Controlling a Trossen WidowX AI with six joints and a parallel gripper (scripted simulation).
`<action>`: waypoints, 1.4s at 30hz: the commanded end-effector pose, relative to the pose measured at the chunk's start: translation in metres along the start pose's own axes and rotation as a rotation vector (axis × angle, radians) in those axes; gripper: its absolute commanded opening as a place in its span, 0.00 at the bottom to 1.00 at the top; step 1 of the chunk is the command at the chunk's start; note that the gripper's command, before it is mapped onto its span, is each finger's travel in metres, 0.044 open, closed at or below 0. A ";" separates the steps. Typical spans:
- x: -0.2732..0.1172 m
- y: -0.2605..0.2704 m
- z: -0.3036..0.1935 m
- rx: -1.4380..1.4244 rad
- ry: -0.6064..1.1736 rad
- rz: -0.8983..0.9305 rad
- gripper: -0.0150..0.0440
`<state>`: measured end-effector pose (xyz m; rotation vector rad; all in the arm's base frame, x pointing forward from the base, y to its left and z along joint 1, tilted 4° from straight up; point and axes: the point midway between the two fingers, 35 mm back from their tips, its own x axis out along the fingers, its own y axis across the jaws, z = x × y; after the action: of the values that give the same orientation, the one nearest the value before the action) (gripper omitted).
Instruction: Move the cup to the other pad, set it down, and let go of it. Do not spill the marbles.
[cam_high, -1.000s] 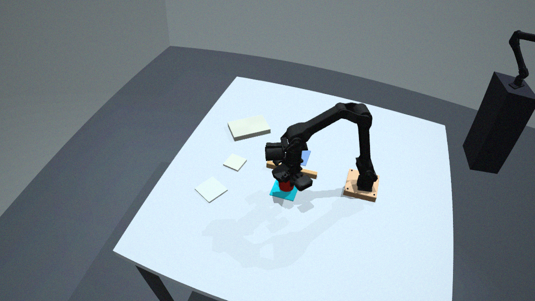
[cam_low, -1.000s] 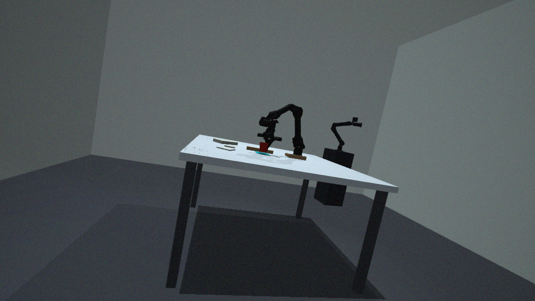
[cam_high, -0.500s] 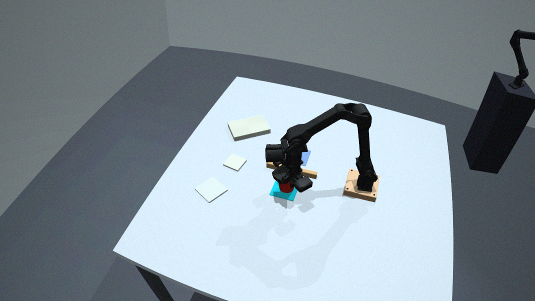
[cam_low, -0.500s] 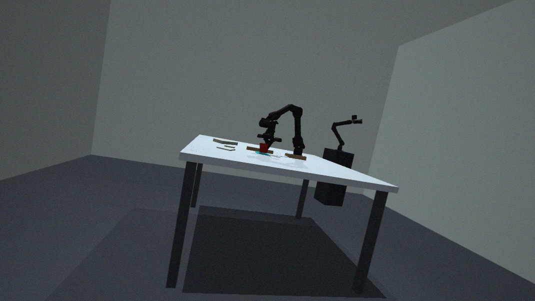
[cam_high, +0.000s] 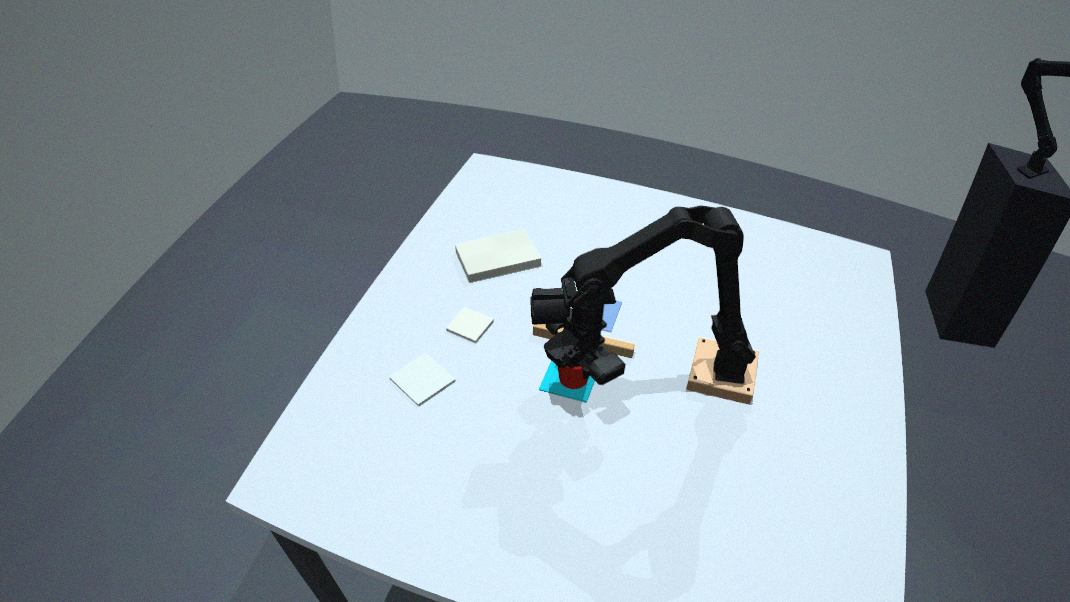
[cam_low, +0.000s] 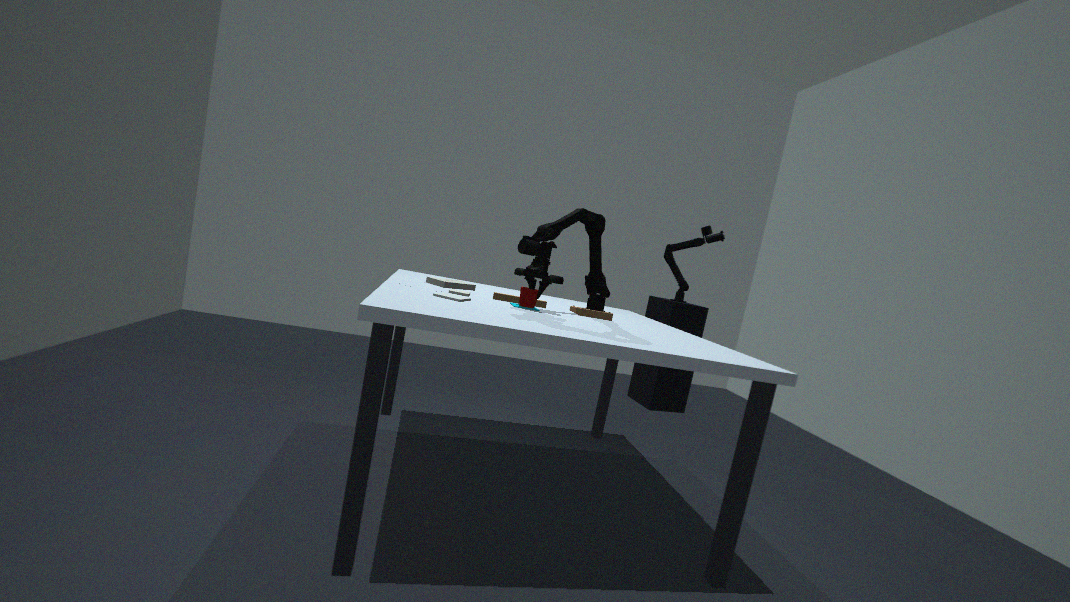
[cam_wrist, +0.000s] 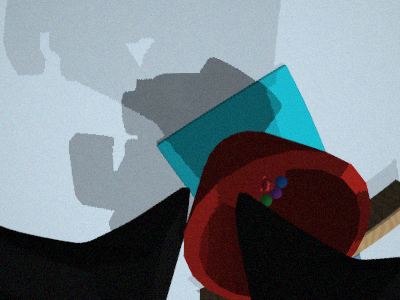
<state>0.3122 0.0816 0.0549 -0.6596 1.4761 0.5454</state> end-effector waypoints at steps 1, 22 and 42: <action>-0.001 0.000 0.000 0.000 0.000 0.000 0.47; -0.028 0.000 0.001 0.000 0.000 -0.001 0.47; -0.048 0.001 0.000 -0.004 0.002 0.001 0.52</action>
<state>0.3096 0.0851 0.1028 -0.6623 1.4770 0.5485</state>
